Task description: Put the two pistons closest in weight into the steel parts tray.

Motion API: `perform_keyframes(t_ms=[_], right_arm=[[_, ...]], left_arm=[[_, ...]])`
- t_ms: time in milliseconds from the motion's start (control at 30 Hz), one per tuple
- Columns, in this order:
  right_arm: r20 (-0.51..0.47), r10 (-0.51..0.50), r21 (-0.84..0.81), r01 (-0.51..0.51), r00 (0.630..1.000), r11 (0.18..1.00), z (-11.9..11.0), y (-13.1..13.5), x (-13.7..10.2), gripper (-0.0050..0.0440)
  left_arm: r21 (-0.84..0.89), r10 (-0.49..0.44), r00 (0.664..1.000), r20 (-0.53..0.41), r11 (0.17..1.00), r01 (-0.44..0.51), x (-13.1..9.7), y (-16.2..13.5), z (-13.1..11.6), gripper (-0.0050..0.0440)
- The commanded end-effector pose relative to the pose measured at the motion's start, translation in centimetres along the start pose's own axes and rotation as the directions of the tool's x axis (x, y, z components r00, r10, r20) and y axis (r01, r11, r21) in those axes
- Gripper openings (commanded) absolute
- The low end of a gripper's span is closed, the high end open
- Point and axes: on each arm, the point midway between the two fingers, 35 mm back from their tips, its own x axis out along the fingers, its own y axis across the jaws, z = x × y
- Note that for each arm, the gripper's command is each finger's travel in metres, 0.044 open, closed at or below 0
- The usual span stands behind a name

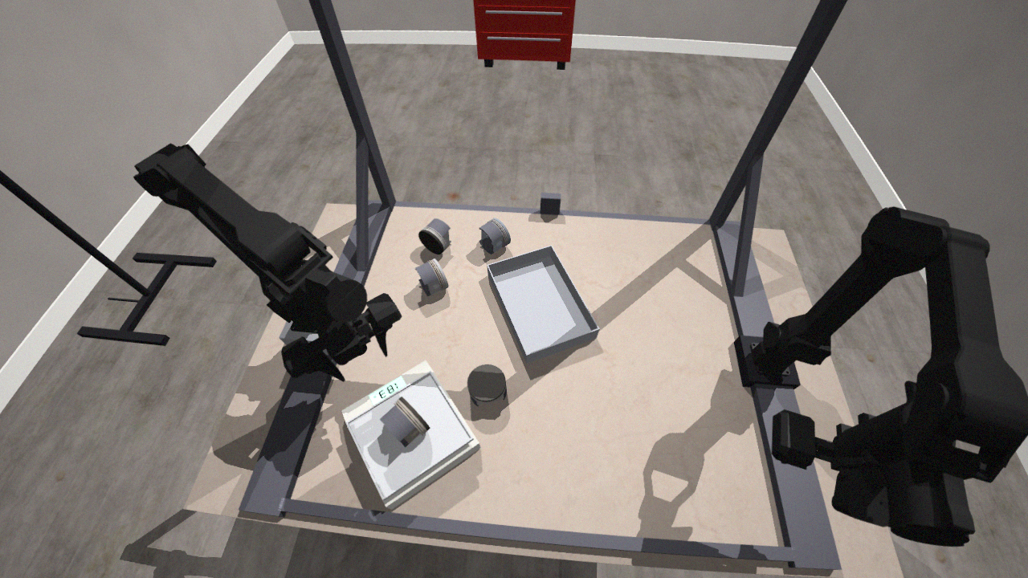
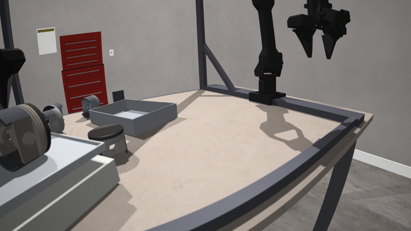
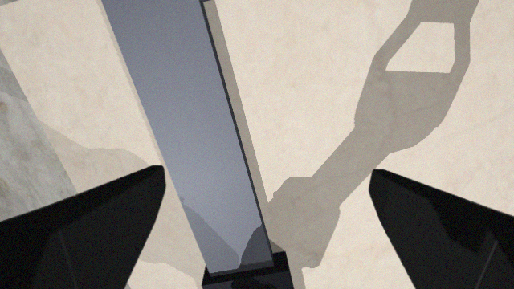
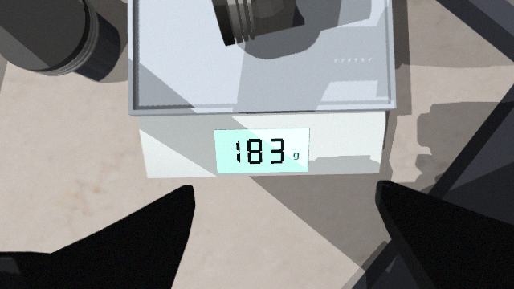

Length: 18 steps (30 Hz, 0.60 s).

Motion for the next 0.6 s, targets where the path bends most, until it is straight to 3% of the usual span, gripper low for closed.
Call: perform_keyframes(t_ms=[0, 567], right_arm=[[0.023, 0.008, 0.007, -0.008, 1.0, 1.0, 0.76, 0.11, -0.46, 0.0378], [0.026, 0.009, 0.008, -0.009, 1.0, 1.0, 0.88, 0.14, -0.54, 0.0378]], left_arm=[[0.002, -0.001, 1.0, 0.018, 1.0, 0.001, -0.47, 0.02, 0.39, 0.04], [0.002, -0.001, 1.0, 0.018, 1.0, 0.001, -0.47, 0.02, 0.39, 0.04]])
